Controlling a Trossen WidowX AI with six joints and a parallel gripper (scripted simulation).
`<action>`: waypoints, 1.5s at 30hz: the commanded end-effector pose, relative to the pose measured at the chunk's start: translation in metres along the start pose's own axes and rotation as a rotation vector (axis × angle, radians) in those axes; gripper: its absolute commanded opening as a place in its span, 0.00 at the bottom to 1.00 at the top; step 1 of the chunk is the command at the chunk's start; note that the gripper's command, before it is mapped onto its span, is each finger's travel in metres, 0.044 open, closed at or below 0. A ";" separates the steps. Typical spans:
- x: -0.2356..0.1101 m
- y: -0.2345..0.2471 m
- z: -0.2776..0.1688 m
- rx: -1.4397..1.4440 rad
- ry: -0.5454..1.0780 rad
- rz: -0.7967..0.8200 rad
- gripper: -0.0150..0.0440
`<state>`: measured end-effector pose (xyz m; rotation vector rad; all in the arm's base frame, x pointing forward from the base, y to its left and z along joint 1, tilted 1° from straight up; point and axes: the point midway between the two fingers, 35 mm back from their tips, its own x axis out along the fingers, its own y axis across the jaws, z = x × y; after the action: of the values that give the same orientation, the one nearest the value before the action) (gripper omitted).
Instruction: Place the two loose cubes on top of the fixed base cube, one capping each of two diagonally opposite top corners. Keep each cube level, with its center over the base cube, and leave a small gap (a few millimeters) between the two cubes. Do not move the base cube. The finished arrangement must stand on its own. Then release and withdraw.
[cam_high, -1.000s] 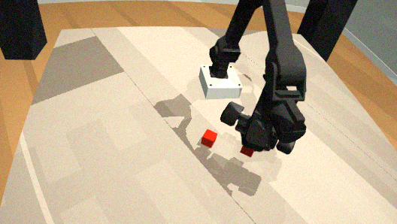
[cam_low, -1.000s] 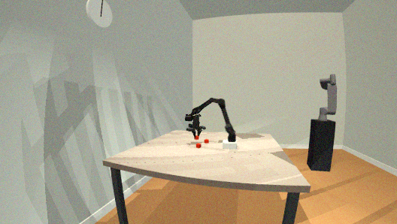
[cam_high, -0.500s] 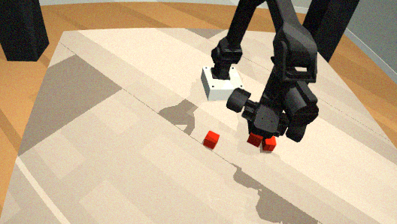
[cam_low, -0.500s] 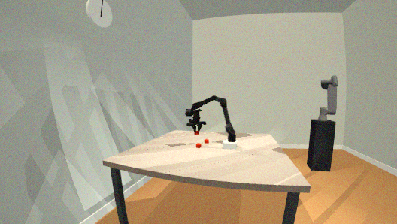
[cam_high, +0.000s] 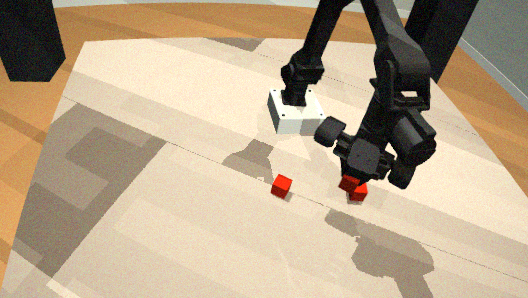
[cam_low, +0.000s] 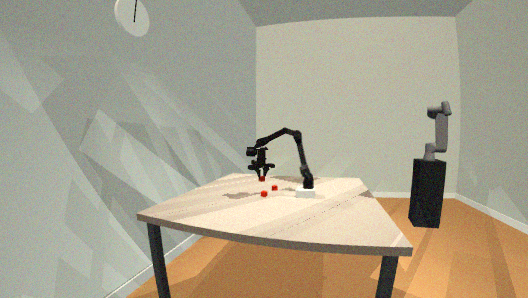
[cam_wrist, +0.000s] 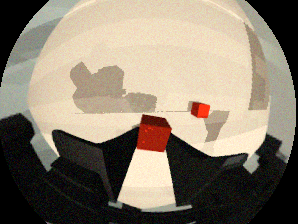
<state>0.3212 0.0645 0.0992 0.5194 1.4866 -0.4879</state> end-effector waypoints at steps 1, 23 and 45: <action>0.003 0.004 -0.009 0.034 -0.003 0.009 0.43; 0.027 0.016 -0.051 0.171 0.001 0.010 0.43; 0.054 0.017 -0.051 0.174 0.001 0.010 0.43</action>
<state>0.2919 0.1088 0.0469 0.6592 1.4477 -0.6087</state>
